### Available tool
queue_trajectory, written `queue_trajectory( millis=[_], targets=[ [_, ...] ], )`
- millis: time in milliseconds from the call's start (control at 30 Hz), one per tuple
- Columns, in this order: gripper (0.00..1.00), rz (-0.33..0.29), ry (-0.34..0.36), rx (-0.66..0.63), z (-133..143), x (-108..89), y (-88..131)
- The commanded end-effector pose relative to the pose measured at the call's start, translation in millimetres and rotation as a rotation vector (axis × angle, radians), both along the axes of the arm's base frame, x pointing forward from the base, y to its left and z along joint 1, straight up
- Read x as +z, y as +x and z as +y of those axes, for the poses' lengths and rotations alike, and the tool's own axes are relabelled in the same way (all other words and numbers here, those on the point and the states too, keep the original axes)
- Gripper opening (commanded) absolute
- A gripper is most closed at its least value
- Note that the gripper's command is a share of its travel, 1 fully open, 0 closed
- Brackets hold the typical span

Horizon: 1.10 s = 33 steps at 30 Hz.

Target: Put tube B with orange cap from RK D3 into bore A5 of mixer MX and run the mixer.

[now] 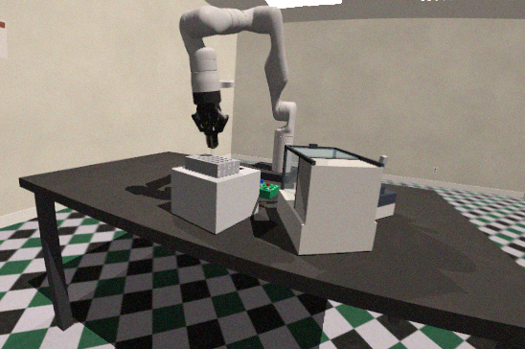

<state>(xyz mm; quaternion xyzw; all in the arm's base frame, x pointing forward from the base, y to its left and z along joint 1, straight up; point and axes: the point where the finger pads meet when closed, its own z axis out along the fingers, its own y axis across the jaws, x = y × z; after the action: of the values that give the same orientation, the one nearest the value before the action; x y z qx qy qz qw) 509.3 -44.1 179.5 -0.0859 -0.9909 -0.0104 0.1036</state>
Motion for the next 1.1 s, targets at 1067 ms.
queue_trajectory(
  millis=[1067],
  targets=[
    [0.10,-0.002,0.000,0.000,0.0,-7.0,0.4]
  ],
)
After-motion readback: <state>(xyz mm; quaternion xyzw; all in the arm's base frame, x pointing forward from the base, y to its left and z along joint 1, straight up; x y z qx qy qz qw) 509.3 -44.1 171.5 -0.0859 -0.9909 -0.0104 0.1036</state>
